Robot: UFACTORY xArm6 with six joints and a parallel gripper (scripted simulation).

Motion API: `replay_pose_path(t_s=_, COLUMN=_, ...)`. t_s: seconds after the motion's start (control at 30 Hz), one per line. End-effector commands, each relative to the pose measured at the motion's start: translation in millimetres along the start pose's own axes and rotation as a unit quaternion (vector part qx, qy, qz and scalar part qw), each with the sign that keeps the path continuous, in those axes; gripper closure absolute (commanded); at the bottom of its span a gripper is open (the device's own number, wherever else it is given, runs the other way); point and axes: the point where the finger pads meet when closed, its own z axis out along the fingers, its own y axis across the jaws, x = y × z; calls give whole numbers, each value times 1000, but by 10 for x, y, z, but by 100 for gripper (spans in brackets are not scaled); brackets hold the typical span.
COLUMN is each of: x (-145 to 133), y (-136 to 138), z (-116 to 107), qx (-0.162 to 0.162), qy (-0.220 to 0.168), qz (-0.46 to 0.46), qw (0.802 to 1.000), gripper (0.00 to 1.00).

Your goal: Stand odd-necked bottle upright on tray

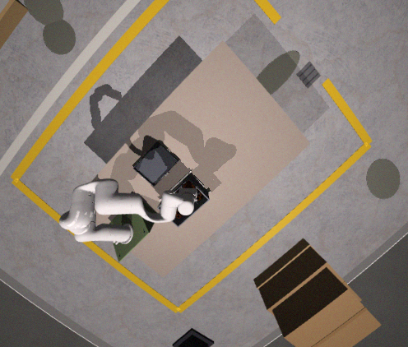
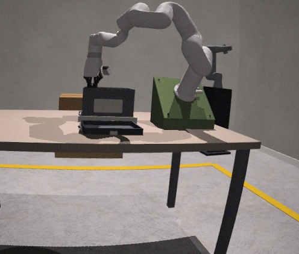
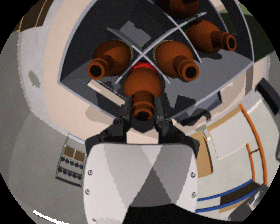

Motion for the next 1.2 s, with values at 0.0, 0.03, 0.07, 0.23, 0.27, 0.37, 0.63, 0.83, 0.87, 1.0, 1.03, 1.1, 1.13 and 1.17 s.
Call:
replay_pose_path(t_s=0.0, x=-12, y=-9, z=-64, qx=2, qy=-1, qz=-1, qw=1000, gripper=100)
replay_pose_path(t_s=0.03, x=-13, y=-9, z=-75, qx=2, qy=-1, qz=-1, qw=1000, gripper=100)
replay_pose_path(t_s=0.07, x=-14, y=-9, z=-86, qx=2, qy=-1, qz=-1, qw=1000, gripper=100)
replay_pose_path(t_s=0.23, x=-17, y=-8, z=-116, qx=2, qy=-1, qz=-1, qw=1000, gripper=100)
replay_pose_path(t_s=0.27, x=-18, y=-8, z=-125, qx=2, qy=-1, qz=-1, qw=1000, gripper=100)
replay_pose_path(t_s=0.37, x=-20, y=-7, z=-148, qx=2, qy=-1, qz=-1, qw=1000, gripper=100)
replay_pose_path(t_s=0.63, x=-24, y=-6, z=-186, qx=2, qy=-1, qz=-1, qw=1000, gripper=100)
replay_pose_path(t_s=0.83, x=-24, y=-6, z=-192, qx=2, qy=-1, qz=-1, qw=1000, gripper=100)
replay_pose_path(t_s=0.87, x=-24, y=-6, z=-193, qx=2, qy=-1, qz=-1, qw=1000, gripper=100)
replay_pose_path(t_s=1.0, x=-25, y=-6, z=-193, qx=2, qy=-1, qz=-1, qw=1000, gripper=100)
replay_pose_path(t_s=1.03, x=-25, y=-6, z=-193, qx=2, qy=-1, qz=-1, qw=1000, gripper=100)
replay_pose_path(t_s=1.1, x=-25, y=-6, z=-193, qx=2, qy=-1, qz=-1, qw=1000, gripper=100)
replay_pose_path(t_s=1.13, x=-25, y=-6, z=-193, qx=2, qy=-1, qz=-1, qw=1000, gripper=100)
replay_pose_path(t_s=1.17, x=-25, y=-6, z=-193, qx=2, qy=-1, qz=-1, qw=1000, gripper=100)
